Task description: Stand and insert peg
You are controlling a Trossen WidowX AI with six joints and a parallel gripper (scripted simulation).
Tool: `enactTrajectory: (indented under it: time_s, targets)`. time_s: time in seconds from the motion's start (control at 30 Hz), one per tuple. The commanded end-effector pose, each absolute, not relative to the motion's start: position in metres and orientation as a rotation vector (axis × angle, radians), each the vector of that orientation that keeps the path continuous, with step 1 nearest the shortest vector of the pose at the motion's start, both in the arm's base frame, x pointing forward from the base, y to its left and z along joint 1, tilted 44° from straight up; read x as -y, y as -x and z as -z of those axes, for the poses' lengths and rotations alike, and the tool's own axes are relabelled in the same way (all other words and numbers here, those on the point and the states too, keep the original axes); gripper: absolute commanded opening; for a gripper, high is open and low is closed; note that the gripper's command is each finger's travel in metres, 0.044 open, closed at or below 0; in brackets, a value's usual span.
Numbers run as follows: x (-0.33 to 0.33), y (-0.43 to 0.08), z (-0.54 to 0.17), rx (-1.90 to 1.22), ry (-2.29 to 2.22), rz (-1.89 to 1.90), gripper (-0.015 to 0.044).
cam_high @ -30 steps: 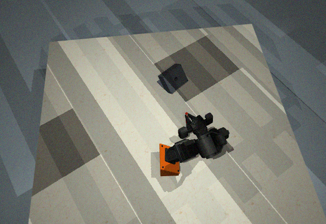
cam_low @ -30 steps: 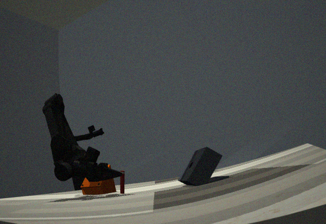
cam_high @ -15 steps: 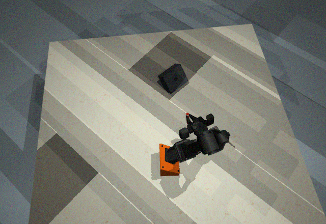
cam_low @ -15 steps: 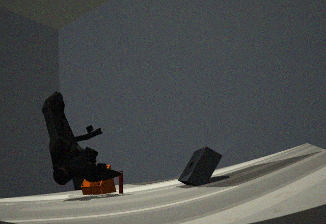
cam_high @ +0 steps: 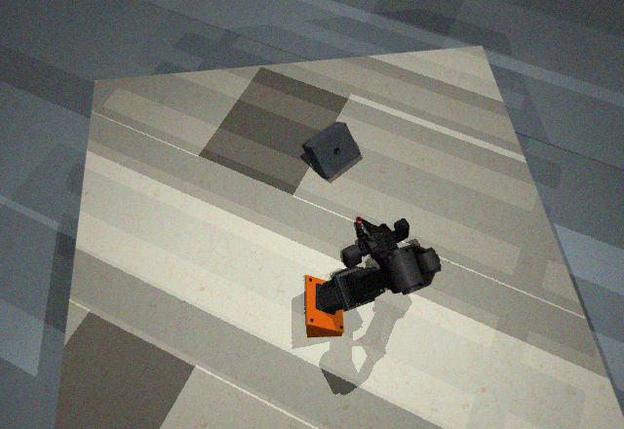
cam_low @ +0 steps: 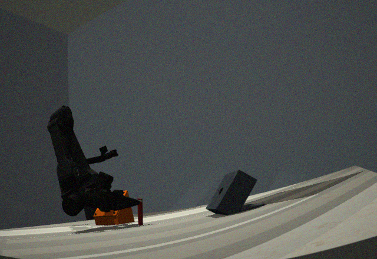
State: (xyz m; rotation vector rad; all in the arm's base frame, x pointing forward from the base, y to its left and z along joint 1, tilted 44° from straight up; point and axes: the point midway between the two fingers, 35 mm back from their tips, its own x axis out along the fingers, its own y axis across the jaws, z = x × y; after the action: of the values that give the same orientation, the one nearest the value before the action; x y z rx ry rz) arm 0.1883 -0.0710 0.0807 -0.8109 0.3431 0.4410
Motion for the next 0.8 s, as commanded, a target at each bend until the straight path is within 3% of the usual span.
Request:
enactTrajectory:
  time_s: [0.0, 0.77]
  targets:
    - [0.0718, -0.1873, -0.0807, -0.344, 0.811, -0.441, 0.0049]
    - [0.0741, -0.1838, -0.0787, -0.314, 0.804, -0.459, 0.0049]
